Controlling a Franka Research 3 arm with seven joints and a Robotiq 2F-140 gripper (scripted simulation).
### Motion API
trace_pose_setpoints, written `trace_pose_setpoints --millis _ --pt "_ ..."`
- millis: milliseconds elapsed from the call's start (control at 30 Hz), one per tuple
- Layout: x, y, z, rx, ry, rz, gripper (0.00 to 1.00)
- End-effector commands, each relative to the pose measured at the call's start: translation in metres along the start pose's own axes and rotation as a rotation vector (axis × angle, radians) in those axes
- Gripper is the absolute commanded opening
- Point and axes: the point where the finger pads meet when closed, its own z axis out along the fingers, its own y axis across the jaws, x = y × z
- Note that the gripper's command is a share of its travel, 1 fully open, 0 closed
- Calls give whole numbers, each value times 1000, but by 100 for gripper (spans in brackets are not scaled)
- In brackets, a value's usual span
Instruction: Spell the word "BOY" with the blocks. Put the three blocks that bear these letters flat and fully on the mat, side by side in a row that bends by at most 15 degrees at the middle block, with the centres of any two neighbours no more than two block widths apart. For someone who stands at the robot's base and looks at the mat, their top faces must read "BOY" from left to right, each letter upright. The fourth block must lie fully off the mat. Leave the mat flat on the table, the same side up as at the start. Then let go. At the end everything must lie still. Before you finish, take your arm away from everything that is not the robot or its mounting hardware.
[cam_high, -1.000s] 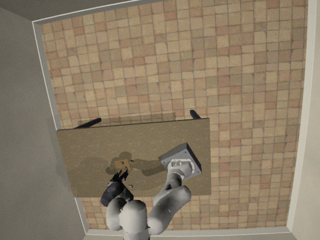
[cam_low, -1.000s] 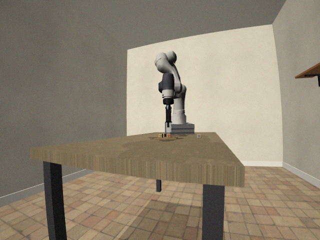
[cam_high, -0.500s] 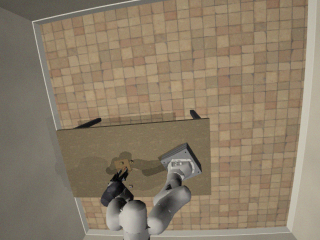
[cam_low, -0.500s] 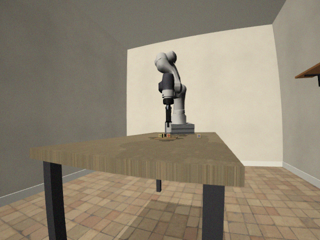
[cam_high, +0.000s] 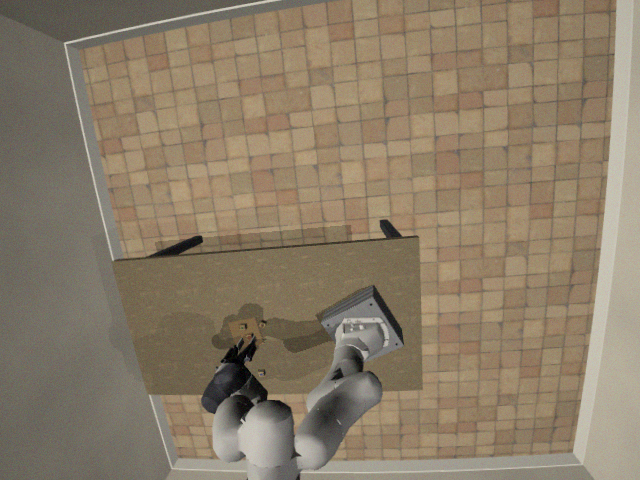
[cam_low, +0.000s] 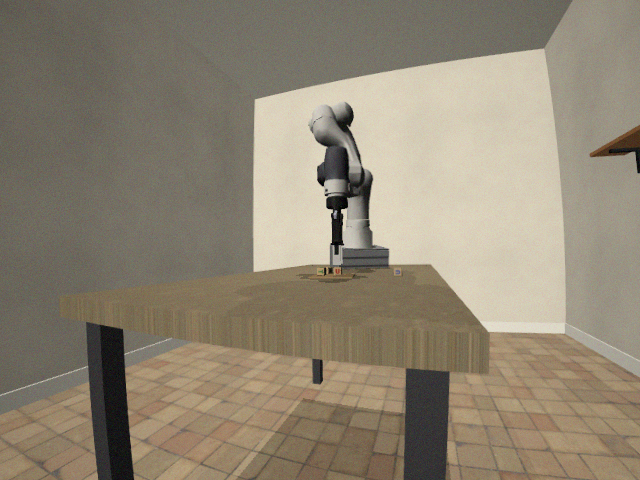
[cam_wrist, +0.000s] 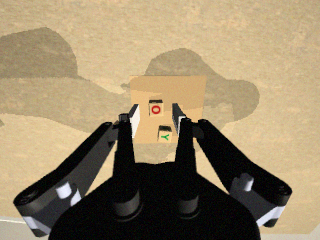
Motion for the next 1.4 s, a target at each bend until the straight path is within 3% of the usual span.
trace_pose_setpoints --millis 0,1367 --pt "1 0 0 -2 1 4 37" --pt "1 0 4 -2 1 4 37"
